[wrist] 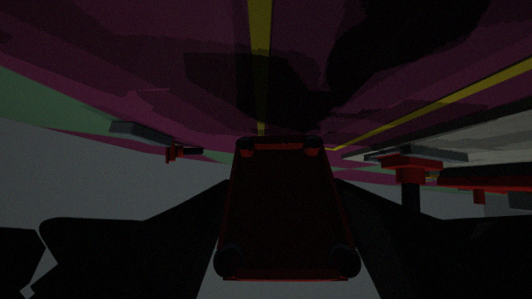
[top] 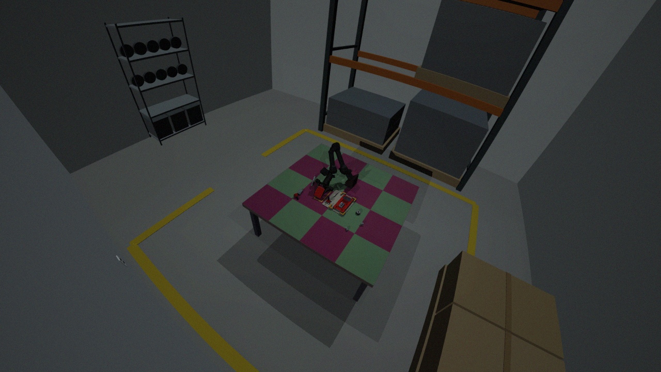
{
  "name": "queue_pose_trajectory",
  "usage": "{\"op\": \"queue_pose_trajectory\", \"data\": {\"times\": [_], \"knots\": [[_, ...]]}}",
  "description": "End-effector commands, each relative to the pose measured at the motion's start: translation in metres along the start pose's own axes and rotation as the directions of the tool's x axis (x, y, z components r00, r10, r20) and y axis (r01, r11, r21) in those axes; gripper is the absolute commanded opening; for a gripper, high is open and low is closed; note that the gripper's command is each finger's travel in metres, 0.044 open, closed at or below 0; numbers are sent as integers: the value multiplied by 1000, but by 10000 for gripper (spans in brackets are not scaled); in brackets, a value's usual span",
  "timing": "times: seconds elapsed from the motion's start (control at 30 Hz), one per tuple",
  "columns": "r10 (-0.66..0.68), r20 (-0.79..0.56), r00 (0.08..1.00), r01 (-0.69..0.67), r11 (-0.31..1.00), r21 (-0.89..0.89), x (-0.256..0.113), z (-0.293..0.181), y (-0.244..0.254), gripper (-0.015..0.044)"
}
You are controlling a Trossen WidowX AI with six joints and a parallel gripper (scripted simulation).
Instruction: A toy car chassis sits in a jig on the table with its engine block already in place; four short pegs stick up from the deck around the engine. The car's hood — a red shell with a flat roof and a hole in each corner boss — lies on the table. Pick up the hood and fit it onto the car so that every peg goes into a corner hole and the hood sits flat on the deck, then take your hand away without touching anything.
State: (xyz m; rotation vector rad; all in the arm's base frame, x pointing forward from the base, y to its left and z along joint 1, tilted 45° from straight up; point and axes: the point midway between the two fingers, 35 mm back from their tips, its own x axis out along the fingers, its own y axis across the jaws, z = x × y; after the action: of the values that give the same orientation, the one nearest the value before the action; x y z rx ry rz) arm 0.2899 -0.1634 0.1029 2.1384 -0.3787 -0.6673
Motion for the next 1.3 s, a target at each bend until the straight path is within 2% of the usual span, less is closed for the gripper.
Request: {"op": "queue_pose_trajectory", "data": {"times": [0.0,0.1,0.67,0.87,1.27], "knots": [[-8,11,1000,8,1000,21,1,5,-4,0],[-1,8,1000,1,1000,-29,0,0,0,0],[-1,-2,1000,1,1000,0,0,0,-1,440],[-4,0,1000,4,1000,19,-10,-10,2,440],[-15,11,1000,14,994,106,-74,-38,9,440]]}}
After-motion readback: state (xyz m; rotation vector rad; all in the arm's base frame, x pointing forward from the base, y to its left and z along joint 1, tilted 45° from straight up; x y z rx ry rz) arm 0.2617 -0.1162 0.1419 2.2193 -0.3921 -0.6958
